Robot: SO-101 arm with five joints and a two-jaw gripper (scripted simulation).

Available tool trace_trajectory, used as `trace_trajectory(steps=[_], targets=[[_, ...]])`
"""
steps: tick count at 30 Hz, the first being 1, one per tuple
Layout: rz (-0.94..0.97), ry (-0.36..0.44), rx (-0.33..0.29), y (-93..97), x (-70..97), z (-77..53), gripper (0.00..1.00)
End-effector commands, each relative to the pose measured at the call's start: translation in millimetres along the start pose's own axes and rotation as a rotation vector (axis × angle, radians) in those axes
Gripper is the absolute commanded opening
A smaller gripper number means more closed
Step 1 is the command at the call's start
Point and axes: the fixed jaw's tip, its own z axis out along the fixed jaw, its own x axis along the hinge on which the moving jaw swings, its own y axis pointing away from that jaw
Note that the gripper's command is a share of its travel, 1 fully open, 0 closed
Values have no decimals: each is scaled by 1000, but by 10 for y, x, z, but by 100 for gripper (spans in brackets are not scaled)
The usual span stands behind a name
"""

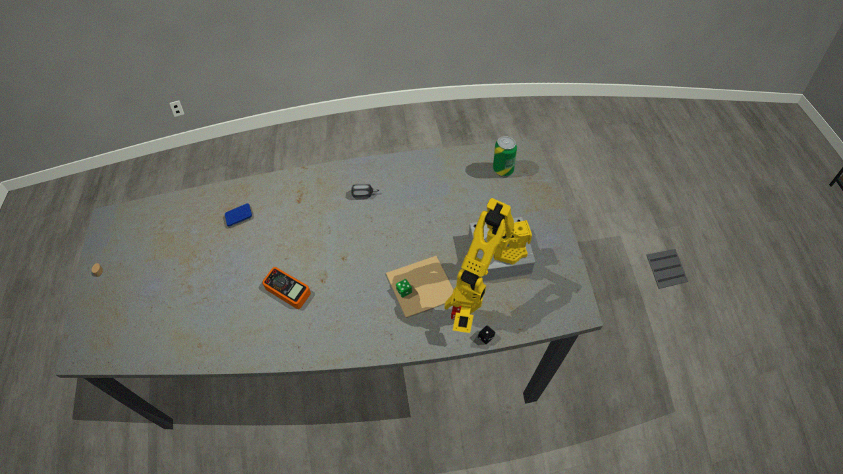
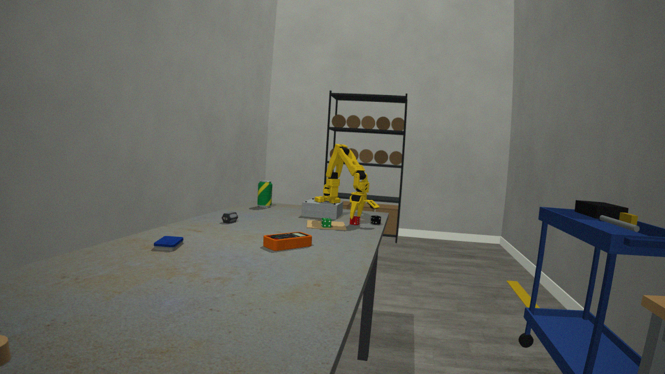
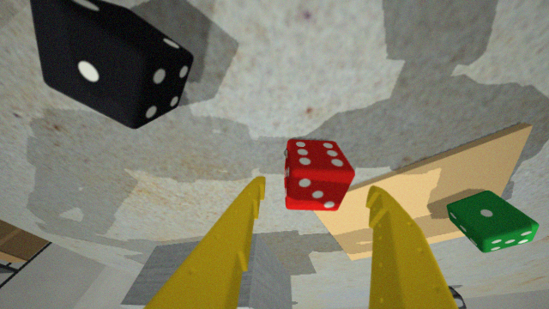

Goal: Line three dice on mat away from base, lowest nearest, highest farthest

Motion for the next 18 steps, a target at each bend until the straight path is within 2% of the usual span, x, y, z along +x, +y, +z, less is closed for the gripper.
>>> trace_trajectory(steps=[1, 9, 18], targets=[[-15, 12, -5, 28, 25, 56, 35], [-15, 12, -5, 31, 34, 135, 35], [-15, 12, -5, 32, 36, 148, 35]])
